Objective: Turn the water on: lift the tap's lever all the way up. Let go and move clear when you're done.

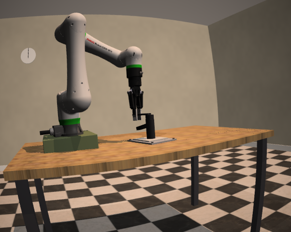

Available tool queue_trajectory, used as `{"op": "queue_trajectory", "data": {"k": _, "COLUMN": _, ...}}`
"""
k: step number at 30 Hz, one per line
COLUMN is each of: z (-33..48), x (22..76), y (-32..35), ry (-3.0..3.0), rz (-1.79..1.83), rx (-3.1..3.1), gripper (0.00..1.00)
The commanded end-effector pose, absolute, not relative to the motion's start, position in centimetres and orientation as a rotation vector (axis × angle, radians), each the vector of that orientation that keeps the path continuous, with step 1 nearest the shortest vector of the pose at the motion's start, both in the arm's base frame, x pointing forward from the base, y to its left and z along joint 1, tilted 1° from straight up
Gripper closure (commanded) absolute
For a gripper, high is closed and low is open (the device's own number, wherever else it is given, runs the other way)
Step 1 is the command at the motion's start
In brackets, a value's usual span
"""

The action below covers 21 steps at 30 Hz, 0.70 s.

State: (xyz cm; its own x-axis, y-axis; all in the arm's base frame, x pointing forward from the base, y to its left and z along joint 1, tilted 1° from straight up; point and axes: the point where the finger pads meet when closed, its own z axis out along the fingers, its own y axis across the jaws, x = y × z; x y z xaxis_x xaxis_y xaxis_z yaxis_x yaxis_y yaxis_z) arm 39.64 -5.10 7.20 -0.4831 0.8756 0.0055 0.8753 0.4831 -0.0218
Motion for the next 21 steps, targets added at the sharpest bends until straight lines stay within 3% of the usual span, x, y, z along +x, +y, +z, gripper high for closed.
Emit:
{"op": "queue_trajectory", "data": {"k": 1, "z": 7.4, "x": 39.7, "y": -5.1, "ry": -2.692, "rz": 0.025, "rx": -1.589, "gripper": 1.00}}
{"op": "queue_trajectory", "data": {"k": 21, "z": 10.2, "x": 40.3, "y": -6.1, "ry": -2.692, "rz": 0.025, "rx": -1.589, "gripper": 1.00}}
